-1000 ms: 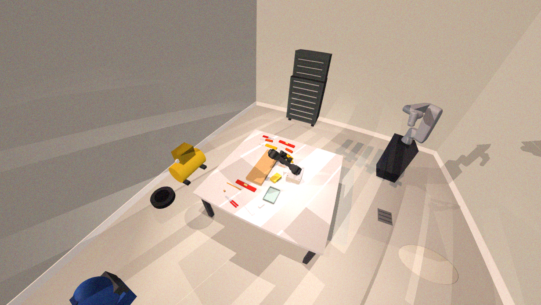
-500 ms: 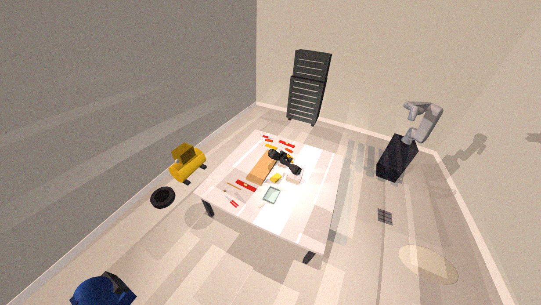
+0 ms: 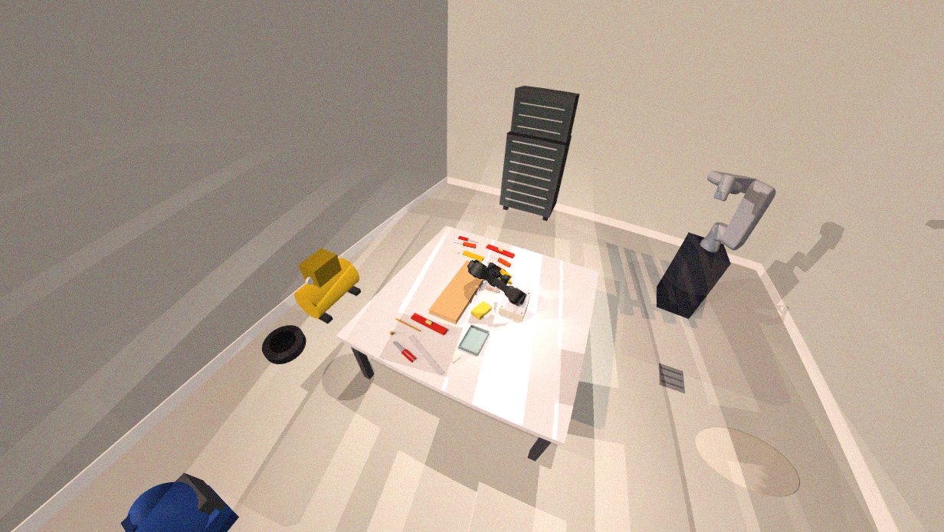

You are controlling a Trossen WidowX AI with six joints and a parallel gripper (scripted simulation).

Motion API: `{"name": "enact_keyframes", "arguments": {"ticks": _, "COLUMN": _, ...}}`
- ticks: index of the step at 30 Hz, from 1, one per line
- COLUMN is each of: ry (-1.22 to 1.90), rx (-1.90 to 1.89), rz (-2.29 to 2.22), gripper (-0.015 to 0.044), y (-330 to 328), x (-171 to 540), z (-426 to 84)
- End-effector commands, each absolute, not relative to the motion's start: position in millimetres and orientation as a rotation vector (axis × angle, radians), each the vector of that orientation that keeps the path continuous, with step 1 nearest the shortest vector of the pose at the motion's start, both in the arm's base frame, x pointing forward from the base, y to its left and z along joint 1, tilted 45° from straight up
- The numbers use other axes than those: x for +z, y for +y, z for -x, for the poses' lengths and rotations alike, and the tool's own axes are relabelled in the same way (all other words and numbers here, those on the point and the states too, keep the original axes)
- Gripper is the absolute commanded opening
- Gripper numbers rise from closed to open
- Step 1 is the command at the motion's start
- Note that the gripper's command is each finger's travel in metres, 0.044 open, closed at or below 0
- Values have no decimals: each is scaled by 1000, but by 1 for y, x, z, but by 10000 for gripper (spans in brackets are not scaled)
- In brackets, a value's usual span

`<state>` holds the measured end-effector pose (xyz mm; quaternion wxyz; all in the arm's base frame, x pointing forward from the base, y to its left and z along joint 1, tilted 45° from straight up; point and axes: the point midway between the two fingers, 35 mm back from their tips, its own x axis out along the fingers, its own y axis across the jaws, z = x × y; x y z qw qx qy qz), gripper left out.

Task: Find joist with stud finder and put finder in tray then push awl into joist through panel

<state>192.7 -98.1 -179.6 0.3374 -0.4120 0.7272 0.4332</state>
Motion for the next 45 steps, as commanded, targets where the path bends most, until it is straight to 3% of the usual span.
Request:
{"name": "enact_keyframes", "arguments": {"ticks": 1, "ry": 1879, "rx": 1138, "rz": 1066, "gripper": 378, "y": -94, "x": -181, "z": -194}}
{"name": "enact_keyframes", "arguments": {"ticks": 45, "ry": 1895, "rx": 1130, "rz": 1074, "gripper": 378, "y": -98, "x": -180, "z": -193}}
